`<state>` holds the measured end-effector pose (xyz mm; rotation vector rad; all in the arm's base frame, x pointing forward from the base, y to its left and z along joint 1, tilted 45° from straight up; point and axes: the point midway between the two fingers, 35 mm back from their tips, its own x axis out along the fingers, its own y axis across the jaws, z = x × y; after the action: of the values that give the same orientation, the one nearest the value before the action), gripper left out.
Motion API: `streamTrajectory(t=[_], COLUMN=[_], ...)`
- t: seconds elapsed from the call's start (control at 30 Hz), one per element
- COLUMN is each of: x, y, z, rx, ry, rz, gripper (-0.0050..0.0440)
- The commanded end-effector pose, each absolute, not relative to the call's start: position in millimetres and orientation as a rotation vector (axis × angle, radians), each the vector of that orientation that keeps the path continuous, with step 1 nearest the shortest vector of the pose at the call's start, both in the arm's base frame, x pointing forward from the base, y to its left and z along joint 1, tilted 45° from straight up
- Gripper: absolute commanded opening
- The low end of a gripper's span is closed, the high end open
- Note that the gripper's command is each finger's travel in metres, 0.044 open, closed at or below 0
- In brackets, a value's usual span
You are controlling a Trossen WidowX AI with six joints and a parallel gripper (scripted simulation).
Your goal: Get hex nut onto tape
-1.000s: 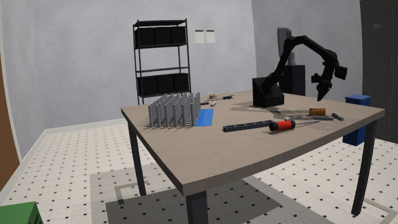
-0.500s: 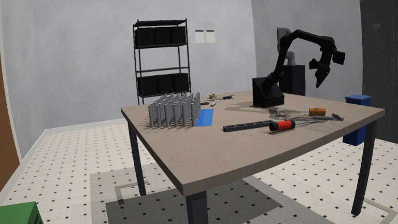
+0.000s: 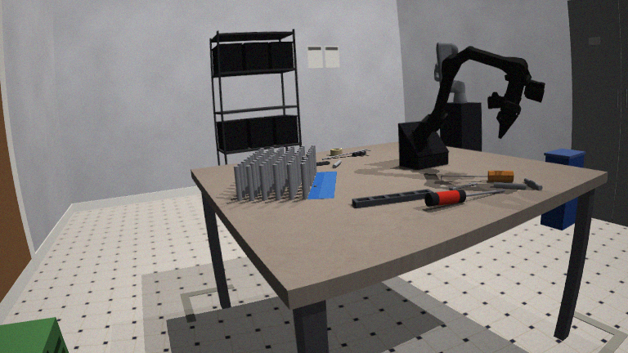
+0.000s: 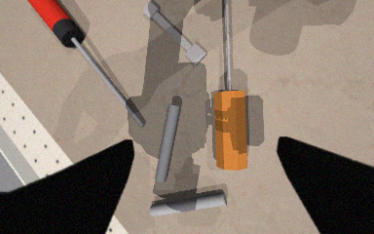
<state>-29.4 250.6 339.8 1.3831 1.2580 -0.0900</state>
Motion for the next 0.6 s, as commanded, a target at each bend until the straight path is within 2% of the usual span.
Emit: streamTrajectory(t=[0.0, 0.23, 0.57], x=[-28.1, -12.9, 86.2], y=[247.2, 262.6, 306.8], z=[346.6, 335.0, 301.7], rx=[1.402, 1.368, 1.255], ry=[1.271, 1.236, 1.152], rz=[-0.079, -0.110, -0.169], gripper=[0.0400, 0.0400, 0.0400])
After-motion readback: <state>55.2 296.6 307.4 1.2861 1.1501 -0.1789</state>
